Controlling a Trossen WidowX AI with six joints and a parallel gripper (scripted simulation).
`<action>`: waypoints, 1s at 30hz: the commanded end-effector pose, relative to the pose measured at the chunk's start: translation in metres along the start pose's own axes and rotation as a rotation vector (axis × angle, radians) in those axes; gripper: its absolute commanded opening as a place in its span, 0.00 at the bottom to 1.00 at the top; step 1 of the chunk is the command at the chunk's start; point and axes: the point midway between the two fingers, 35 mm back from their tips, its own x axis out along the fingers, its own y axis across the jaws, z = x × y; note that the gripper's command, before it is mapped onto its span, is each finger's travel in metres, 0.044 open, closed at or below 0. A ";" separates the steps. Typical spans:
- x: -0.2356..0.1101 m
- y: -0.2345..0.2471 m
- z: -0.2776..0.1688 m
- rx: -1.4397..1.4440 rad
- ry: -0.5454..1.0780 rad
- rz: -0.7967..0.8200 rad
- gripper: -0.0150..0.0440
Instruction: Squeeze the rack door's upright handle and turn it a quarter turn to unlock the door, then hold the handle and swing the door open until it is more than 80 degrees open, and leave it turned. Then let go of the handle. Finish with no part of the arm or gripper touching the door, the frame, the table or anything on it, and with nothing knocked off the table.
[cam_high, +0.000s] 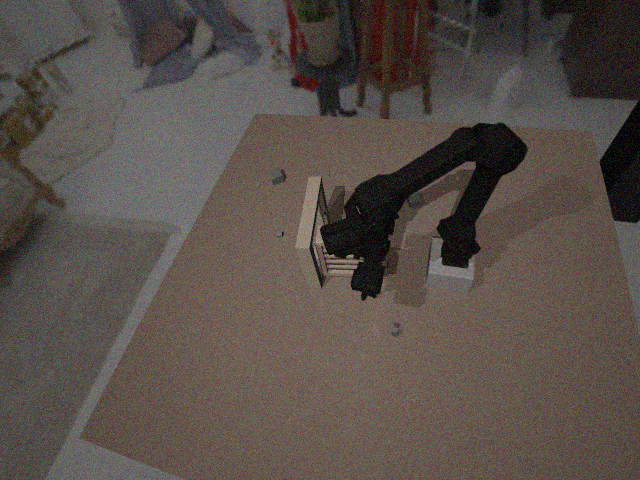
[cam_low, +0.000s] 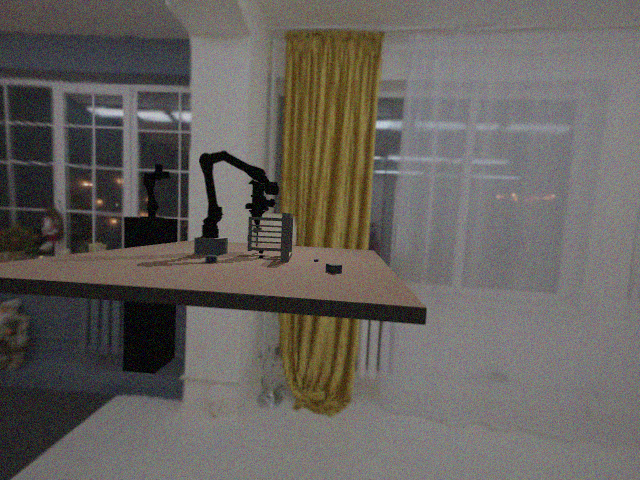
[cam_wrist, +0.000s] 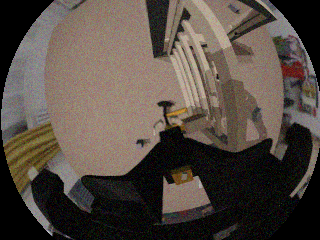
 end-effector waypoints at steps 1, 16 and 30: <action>0.000 0.000 0.000 0.012 0.002 -0.001 0.38; -0.006 0.000 0.001 0.012 0.002 -0.001 0.75; -0.023 0.001 0.002 0.012 0.002 -0.001 0.75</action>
